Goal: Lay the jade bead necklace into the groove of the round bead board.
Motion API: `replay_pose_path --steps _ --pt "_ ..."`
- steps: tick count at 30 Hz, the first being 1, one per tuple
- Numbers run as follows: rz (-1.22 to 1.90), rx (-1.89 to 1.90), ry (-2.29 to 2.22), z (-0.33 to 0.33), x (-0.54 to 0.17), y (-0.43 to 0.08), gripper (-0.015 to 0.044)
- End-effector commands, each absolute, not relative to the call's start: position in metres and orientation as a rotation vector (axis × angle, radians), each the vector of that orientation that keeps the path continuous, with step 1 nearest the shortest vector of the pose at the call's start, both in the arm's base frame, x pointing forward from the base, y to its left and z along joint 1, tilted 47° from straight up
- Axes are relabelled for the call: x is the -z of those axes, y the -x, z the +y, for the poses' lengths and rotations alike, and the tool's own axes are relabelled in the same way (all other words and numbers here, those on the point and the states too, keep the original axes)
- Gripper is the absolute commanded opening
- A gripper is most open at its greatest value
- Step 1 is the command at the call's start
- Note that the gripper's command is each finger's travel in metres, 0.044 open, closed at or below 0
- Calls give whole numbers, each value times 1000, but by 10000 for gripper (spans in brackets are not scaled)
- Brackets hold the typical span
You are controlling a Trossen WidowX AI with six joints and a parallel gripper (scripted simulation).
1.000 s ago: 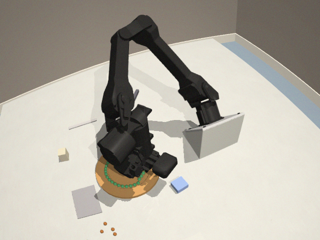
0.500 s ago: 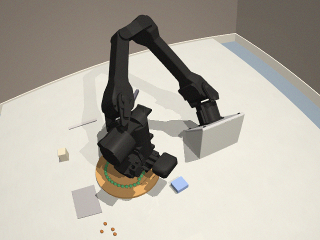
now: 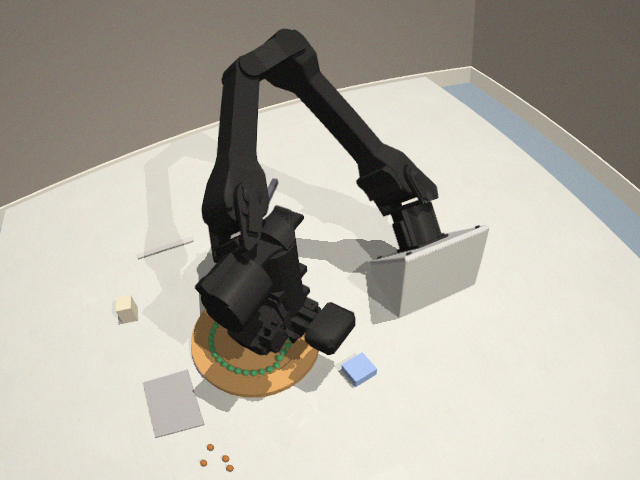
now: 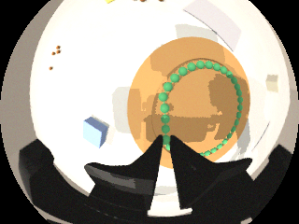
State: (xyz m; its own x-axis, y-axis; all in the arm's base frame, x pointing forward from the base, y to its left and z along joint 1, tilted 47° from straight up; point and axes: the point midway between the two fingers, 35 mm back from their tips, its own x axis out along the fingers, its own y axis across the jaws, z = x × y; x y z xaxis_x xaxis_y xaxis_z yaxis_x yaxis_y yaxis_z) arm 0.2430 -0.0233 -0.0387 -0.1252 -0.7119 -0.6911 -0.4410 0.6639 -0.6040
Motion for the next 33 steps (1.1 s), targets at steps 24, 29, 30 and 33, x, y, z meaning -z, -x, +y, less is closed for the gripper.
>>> replay_pose_path --steps 24,29,30,33 --pt "1754 306 921 -22 45 -241 236" --pt "1756 305 923 -20 44 -241 367" --pt "1759 304 925 -19 43 -241 394" --pt "1760 303 927 -20 43 -240 440"
